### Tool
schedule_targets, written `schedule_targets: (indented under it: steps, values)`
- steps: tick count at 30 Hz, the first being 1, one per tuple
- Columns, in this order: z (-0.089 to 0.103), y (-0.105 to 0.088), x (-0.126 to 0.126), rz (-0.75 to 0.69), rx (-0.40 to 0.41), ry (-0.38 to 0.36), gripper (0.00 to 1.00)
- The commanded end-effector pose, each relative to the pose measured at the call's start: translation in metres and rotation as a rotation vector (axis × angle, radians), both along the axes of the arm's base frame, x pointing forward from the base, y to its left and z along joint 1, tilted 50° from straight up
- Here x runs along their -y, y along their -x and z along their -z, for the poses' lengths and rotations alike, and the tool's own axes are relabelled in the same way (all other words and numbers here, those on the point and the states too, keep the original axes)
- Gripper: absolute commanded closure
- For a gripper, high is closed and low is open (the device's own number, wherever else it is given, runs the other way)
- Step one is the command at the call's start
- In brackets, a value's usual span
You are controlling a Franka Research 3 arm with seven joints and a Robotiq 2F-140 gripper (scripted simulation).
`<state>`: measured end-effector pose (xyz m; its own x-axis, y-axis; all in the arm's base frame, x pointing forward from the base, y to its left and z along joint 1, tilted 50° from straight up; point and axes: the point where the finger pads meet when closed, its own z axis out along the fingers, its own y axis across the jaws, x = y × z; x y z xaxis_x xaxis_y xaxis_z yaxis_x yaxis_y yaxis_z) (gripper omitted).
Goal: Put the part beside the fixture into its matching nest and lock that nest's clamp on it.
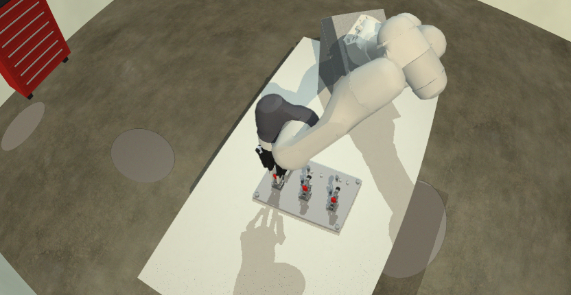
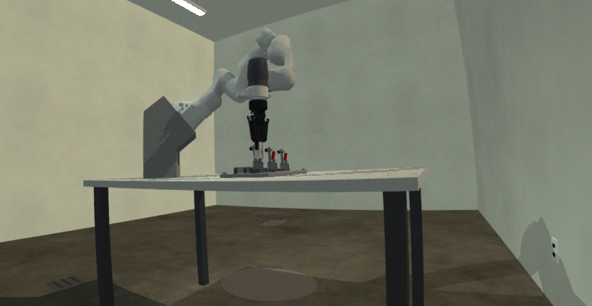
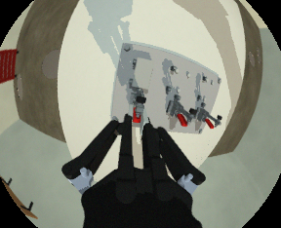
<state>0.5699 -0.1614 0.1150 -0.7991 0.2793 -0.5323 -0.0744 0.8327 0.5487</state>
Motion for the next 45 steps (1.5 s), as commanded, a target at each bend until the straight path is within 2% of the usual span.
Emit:
schedule_targets:
  steps: [1, 21, 45]
  values:
    - [-0.001, -0.002, 0.000, 0.000, 0.004, 0.004, 1.00]
    - [-0.005, -0.009, 0.002, 0.000, 0.004, 0.004, 1.00]
    - [-0.011, -0.031, 0.004, 0.000, 0.004, 0.004, 1.00]
